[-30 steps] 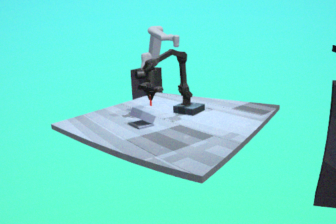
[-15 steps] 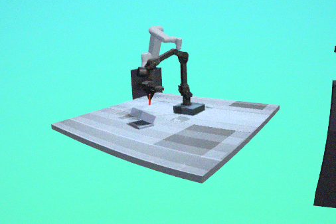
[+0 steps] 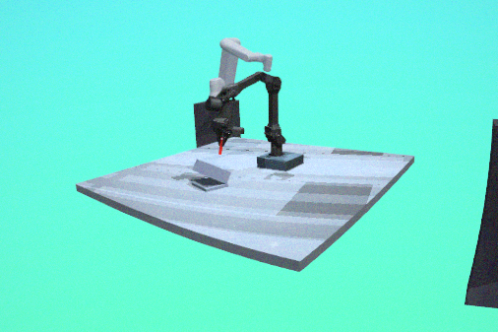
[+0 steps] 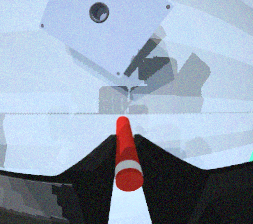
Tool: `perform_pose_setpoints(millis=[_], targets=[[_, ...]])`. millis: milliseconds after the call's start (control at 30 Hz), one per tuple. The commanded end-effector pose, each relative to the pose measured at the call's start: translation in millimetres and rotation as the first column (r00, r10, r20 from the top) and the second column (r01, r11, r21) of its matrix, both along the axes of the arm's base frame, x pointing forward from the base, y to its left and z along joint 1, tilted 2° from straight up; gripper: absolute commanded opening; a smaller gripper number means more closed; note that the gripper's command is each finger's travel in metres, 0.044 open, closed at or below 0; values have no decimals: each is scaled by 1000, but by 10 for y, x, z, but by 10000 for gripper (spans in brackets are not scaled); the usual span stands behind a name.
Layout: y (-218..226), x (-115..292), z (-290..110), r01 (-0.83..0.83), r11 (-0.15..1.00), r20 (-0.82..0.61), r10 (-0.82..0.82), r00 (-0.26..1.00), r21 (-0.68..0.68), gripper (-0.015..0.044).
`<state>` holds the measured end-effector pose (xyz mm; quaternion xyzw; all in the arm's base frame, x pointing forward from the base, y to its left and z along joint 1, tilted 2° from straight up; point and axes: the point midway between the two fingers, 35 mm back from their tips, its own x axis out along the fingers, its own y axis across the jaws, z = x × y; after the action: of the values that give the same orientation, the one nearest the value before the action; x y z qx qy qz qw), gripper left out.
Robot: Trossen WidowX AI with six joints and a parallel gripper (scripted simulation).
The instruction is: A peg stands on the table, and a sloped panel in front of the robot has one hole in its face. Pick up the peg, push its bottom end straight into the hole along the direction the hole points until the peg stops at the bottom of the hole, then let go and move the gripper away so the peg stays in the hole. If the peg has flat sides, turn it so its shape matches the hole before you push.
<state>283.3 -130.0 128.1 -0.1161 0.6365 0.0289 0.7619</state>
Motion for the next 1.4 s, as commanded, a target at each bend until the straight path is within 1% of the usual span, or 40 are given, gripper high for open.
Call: perform_pose_setpoints(millis=[0, 667, 1367], targets=[[45, 35, 22, -39, 999, 14, 39, 999, -20, 0], [270, 250, 197, -197, 974, 95, 207, 974, -109, 0], [543, 441, 404, -339, 917, 167, 376, 912, -211, 0]])
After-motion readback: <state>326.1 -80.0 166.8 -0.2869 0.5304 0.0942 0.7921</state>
